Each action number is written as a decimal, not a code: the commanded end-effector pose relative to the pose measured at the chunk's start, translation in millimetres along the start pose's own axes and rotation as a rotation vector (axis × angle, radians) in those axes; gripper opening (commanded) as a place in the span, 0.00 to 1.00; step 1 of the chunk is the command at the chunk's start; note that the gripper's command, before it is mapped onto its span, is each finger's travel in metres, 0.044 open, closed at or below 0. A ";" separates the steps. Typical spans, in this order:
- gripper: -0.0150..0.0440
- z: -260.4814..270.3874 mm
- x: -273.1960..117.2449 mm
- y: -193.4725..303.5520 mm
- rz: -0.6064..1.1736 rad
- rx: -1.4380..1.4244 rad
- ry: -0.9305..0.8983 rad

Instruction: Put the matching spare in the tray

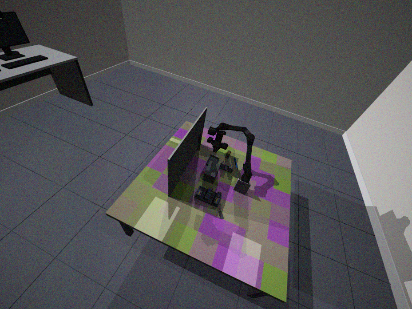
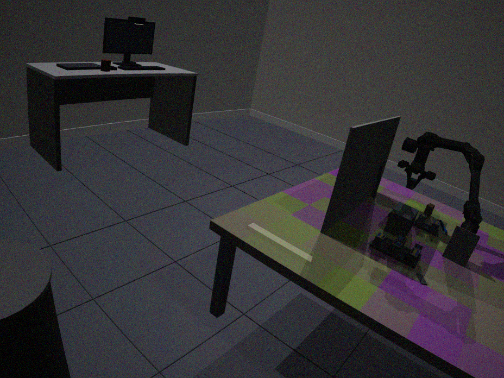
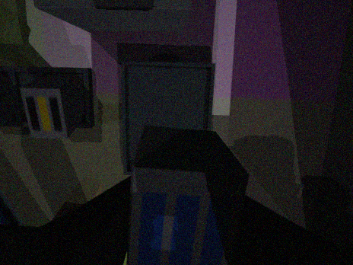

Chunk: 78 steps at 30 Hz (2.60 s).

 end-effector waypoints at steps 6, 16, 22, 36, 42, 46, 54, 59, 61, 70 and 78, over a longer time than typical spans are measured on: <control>0.25 1.8 0.7 5.5 0.009 -0.016 0.005; 0.25 -0.4 10.3 5.1 0.007 -0.016 0.006; 0.25 -1.6 16.0 5.0 0.006 -0.016 0.006; 0.25 -4.0 29.5 4.7 0.004 -0.016 0.006; 0.25 -4.8 35.3 4.6 0.003 -0.015 0.006; 0.25 -5.3 39.1 4.6 0.003 -0.015 0.006; 0.25 -6.1 46.9 4.6 0.002 -0.015 0.006; 0.25 -6.6 51.7 4.7 0.002 -0.015 0.006; 0.25 -6.7 53.6 4.7 0.002 -0.015 0.006; 0.25 -7.2 62.3 4.9 0.002 -0.015 0.007; 0.25 -7.4 70.0 5.1 0.002 -0.015 0.007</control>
Point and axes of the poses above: the point midway between the two fingers, 35 mm back from their tips, its own x axis out along the fingers, its own z axis across the jaws, y = z × x, the point moved 1 cm from there along -x, back along the fingers, and after that the axes turned 3 degrees about -x, right-handed, at the moved point
